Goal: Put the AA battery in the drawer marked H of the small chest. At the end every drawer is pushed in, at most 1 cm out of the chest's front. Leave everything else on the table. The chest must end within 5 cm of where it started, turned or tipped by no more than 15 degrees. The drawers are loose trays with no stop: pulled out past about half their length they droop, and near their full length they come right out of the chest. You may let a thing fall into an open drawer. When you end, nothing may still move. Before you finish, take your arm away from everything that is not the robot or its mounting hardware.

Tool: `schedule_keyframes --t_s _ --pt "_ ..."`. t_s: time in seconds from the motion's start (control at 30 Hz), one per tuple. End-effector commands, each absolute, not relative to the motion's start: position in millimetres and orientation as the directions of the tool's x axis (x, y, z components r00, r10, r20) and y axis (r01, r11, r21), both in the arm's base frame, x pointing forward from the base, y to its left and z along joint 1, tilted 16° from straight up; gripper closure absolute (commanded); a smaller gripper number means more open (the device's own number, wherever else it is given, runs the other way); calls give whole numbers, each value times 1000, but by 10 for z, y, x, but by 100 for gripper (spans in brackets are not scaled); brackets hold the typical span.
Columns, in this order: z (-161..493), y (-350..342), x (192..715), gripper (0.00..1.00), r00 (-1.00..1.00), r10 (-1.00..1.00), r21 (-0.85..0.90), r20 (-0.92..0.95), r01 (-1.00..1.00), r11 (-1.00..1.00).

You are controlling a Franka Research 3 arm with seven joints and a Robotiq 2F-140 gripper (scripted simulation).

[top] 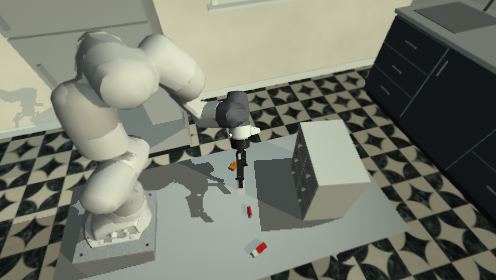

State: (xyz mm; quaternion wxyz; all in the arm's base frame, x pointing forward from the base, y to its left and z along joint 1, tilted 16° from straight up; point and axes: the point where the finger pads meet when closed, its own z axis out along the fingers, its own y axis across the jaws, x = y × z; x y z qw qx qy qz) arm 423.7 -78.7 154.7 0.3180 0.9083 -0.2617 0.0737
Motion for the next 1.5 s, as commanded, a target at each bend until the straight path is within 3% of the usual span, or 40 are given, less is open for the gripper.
schedule_keyframes --t_s 0.0,0.07,1.47 --pt "1558 -792 4248 0 846 -435 537 309 -533 -654" --pt "1535 -1018 4213 0 834 -411 599 368 -551 -580" --pt "1544 -1233 4216 0 819 -370 645 438 -573 -505"
